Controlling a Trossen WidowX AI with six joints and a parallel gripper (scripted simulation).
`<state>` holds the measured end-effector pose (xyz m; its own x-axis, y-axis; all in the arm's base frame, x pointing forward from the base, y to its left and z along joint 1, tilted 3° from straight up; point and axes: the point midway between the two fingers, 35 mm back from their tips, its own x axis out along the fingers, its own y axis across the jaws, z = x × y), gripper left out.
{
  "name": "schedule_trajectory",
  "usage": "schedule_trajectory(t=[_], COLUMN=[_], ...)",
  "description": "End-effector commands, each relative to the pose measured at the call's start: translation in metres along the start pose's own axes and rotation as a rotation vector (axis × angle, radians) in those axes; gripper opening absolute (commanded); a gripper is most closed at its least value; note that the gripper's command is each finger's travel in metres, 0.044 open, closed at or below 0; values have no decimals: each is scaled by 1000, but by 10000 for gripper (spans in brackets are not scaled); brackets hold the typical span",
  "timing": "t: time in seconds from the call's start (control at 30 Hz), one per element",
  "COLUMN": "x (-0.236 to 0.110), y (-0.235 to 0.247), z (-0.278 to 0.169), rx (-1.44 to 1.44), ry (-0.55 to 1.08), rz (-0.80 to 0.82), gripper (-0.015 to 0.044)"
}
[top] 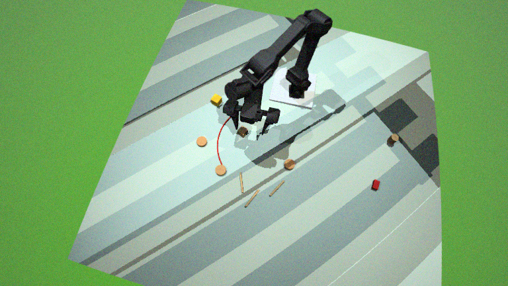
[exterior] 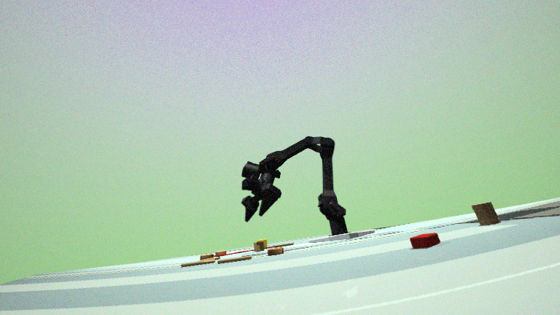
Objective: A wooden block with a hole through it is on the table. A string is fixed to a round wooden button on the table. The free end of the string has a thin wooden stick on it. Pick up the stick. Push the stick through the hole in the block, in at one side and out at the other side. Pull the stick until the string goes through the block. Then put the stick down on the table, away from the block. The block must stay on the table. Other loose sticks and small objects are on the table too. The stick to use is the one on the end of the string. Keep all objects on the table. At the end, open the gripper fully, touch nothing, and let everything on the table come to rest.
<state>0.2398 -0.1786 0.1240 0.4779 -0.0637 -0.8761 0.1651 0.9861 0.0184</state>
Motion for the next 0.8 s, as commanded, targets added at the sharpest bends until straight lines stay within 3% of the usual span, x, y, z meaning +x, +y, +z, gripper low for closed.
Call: schedule_trajectory(t=[0.0,0.1,0.77], x=[24,25,25], y=[-35,-38,-38], z=[-28,-30,-30], rx=[-823,-942,-946], ry=[478,516,518], rz=[133,177,179], gripper=[440,440,440])
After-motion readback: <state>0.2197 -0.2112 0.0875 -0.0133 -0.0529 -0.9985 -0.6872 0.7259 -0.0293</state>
